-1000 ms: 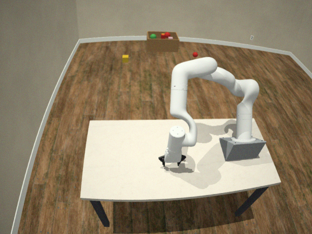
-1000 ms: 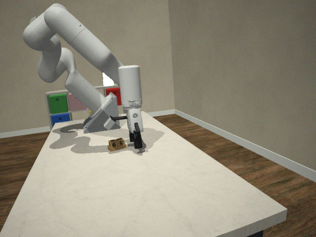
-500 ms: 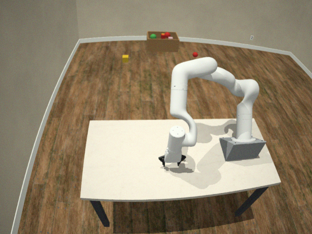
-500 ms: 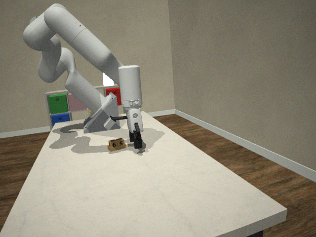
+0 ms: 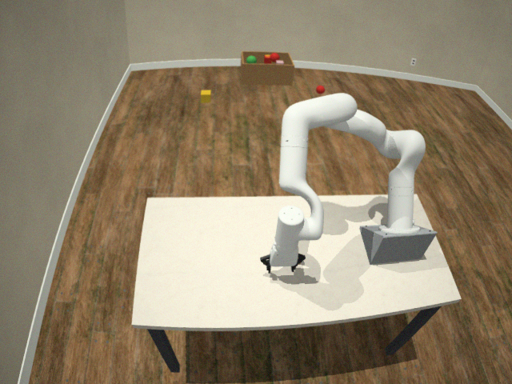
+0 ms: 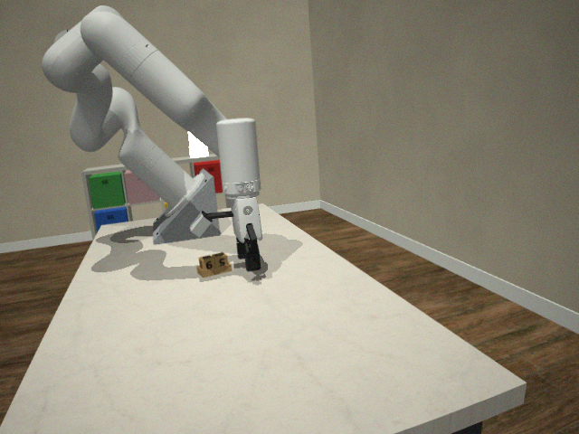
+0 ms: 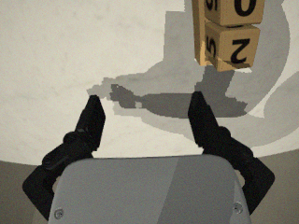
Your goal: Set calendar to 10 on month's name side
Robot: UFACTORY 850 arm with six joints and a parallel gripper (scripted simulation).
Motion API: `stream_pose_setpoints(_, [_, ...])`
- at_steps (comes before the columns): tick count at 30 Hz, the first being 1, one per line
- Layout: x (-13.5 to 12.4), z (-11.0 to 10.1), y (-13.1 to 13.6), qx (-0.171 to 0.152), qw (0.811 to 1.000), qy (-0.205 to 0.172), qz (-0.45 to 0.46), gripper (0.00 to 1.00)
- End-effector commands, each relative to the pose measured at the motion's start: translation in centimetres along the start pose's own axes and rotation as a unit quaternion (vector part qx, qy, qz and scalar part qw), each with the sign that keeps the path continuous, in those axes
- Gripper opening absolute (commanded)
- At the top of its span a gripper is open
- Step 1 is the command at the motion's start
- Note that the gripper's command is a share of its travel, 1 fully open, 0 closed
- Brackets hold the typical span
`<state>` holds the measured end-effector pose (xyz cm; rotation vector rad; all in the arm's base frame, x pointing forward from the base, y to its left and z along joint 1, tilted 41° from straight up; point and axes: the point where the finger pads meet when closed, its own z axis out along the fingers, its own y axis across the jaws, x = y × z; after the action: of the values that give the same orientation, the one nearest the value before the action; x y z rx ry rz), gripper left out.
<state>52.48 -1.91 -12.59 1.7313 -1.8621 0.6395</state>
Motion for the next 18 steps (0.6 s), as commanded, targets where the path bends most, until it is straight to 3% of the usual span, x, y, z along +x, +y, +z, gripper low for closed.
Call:
stream_pose_setpoints(1, [0.0,-1.0,-0.1,0.001,1.0,0.0,0.0,1.0])
stream_pose_setpoints(7, [0.0,-2.8,-0.1,0.001,1.0,0.0,0.0,1.0])
stream_pose_setpoints(14, [0.0,-3.0,-0.1,0.001,1.0,0.0,0.005,1.0])
stream_pose_setpoints(18, [-0.2,-3.0,-0.1,0.001,0.998,0.0,0.068,1.0])
